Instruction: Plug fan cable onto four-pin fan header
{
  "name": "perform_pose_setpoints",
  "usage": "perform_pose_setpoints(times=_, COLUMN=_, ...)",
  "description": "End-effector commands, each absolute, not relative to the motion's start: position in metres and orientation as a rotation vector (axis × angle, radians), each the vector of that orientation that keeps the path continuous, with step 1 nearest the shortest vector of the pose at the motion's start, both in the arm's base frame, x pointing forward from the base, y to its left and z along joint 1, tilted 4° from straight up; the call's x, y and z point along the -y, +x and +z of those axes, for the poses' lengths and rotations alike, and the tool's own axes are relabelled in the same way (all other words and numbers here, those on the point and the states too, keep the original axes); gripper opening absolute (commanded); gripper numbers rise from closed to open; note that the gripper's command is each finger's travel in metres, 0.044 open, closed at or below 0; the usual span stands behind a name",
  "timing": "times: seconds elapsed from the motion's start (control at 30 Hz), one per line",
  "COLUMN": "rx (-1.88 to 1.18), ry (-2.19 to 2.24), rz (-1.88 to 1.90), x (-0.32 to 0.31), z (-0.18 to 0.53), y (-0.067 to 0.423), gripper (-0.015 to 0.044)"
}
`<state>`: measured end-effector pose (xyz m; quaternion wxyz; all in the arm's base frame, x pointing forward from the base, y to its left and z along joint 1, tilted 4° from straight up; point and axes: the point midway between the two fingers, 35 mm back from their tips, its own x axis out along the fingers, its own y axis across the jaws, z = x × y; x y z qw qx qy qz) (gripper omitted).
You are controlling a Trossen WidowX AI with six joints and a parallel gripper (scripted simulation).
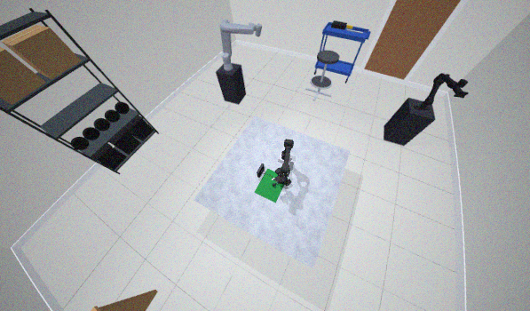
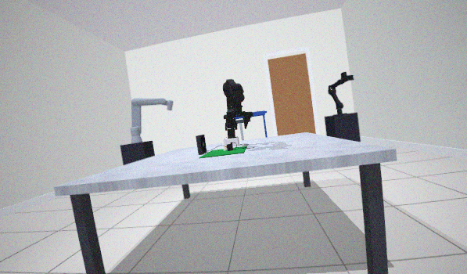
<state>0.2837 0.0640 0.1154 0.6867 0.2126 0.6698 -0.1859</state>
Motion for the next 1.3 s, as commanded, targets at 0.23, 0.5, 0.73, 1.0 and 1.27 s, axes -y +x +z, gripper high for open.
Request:
perform_pose_setpoints(times=0.23, rx=-1.479, ry=-0.360, rz=0.404, x=-0.032, z=0.133, y=0.309, gripper=0.0440)
perform_pose_setpoints(times=0.5, rx=-1.401, ry=-0.635, rz=0.668, x=-0.021, z=0.139, y=0.316, gripper=0.0440)
perform_pose_setpoints(times=0.73, rx=-1.302, ry=-0.877, rz=0.895, x=-0.011, z=0.144, y=0.321, gripper=0.0440)
perform_pose_setpoints(times=1.0, rx=-1.155, ry=-1.149, rz=1.148, x=0.000, z=0.149, y=0.326, gripper=0.0440)
perform_pose_setpoints(times=1.27, rx=-0.965, ry=-1.420, rz=1.394, x=0.009, z=0.153, y=0.330, gripper=0.0440)
